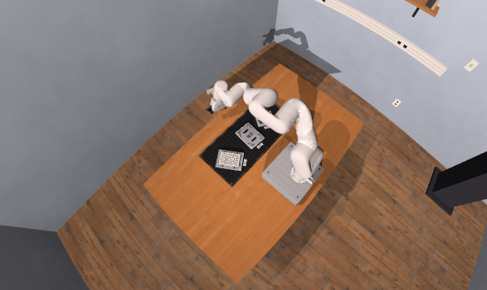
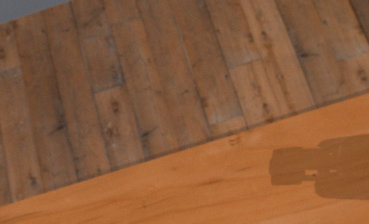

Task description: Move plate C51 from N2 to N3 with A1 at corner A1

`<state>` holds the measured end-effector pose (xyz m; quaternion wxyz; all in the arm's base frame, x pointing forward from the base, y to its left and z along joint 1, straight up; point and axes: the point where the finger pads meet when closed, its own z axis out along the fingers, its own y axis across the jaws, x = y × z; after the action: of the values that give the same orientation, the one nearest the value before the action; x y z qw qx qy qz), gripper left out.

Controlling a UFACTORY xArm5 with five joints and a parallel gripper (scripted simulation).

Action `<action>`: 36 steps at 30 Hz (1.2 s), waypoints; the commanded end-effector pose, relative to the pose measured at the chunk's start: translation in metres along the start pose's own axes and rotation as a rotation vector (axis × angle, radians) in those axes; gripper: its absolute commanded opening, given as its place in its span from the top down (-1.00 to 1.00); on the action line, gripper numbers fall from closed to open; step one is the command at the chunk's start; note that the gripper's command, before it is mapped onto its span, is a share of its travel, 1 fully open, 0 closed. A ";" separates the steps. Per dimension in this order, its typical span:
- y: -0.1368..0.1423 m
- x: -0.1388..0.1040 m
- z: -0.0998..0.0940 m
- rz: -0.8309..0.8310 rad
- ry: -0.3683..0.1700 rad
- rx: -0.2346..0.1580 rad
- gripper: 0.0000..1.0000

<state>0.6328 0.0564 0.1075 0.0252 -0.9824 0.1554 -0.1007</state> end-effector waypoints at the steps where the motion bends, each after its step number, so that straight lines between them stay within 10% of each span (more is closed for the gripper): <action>1: -0.001 0.001 -0.002 0.000 0.004 0.002 -1.00; 17: -0.001 0.001 -0.002 0.000 0.004 0.002 -1.00; 36: 0.028 -0.031 -0.066 -0.095 -0.051 -0.023 -1.00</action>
<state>0.5896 0.0404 0.1549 0.0137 -0.9908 0.1117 -0.0749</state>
